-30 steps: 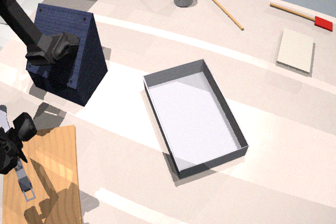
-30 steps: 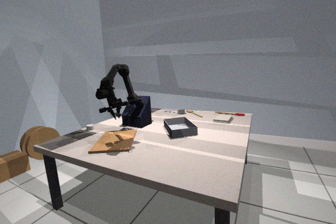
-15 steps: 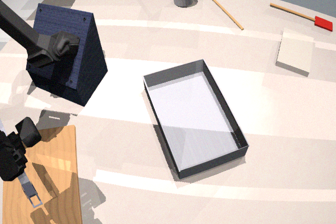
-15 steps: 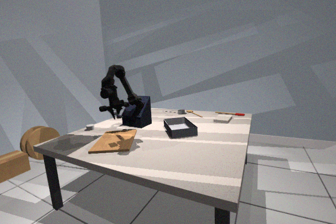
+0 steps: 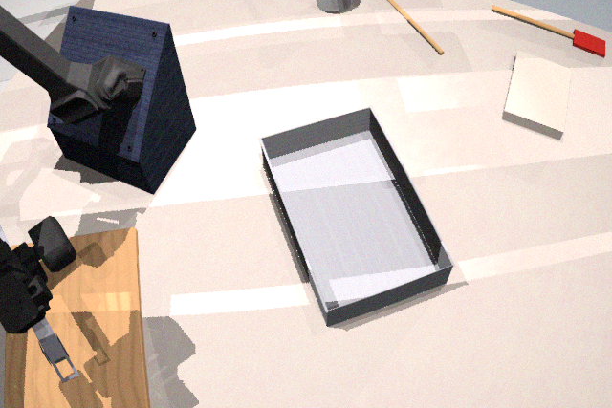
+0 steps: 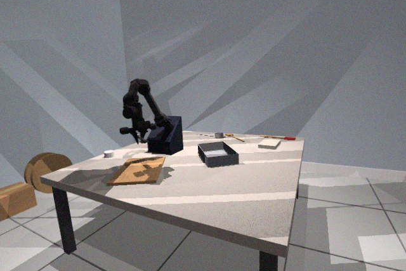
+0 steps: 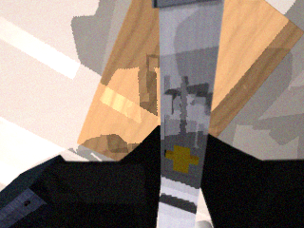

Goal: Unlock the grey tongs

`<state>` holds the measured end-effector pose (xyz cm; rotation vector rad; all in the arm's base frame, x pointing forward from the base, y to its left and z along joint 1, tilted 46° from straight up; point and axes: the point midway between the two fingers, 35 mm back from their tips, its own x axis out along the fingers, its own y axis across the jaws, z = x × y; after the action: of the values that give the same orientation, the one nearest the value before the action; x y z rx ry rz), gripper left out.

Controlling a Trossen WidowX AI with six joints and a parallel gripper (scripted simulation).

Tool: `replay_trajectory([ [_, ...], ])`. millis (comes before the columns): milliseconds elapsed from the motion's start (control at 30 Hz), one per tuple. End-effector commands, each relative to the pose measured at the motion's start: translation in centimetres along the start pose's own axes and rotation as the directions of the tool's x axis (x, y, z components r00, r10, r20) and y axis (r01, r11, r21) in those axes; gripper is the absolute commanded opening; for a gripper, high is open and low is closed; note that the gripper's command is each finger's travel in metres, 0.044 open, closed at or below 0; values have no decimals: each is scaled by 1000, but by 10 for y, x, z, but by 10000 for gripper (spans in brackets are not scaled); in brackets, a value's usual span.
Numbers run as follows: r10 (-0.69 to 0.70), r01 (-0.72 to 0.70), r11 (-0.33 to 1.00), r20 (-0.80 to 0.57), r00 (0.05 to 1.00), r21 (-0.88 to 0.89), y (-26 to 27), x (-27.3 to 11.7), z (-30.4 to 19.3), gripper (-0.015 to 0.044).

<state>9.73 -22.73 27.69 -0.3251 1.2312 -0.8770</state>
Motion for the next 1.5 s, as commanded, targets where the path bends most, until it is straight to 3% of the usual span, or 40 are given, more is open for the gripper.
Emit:
replay_trajectory([
  [0,-5,5,1000,0,1000,5,-1,3,1,-150],
  [1467,-5,5,1000,-1,1000,4,-2,76,6,-150],
])
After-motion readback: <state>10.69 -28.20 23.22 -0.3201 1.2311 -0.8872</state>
